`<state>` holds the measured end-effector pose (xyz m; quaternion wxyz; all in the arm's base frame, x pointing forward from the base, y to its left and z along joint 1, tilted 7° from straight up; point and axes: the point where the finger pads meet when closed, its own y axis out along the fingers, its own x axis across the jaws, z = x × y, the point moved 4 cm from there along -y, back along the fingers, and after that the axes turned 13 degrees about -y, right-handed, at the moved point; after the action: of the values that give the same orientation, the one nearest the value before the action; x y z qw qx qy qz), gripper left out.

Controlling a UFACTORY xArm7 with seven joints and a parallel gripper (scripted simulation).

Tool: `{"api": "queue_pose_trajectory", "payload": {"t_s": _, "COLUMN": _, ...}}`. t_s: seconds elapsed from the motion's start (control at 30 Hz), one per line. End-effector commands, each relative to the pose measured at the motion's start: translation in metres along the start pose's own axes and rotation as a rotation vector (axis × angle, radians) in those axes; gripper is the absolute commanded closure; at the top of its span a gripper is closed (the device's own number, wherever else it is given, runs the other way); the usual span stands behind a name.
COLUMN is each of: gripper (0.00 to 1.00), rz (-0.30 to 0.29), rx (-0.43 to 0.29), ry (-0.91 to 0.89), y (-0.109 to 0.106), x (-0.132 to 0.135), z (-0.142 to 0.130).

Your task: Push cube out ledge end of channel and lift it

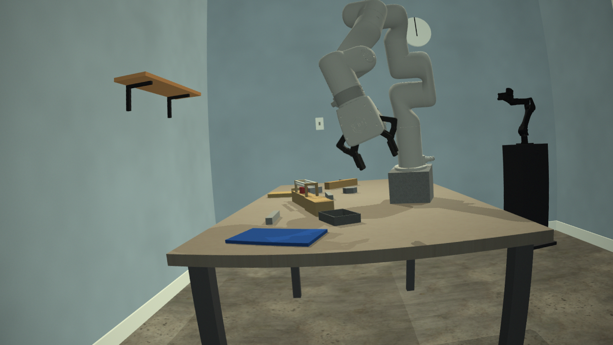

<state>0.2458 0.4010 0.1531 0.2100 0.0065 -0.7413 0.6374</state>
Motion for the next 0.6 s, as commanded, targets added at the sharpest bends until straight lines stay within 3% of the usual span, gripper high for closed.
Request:
{"api": "queue_pose_trajectory", "payload": {"t_s": 0.0, "gripper": 0.00, "rz": 0.001, "rx": -0.004, "ry": -0.001, "y": -0.0016, "x": 0.0001, "z": -0.0012}}
{"api": "queue_pose_trajectory", "payload": {"t_s": 0.53, "gripper": 0.00, "rz": 0.001, "rx": -0.004, "ry": -0.001, "y": -0.0016, "x": 0.0001, "z": -0.0012}}
{"api": "queue_pose_trajectory", "payload": {"t_s": 0.57, "gripper": 1.00, "rz": 0.002, "rx": -0.004, "ry": -0.002, "y": -0.0017, "x": -0.0002, "z": -0.0012}}
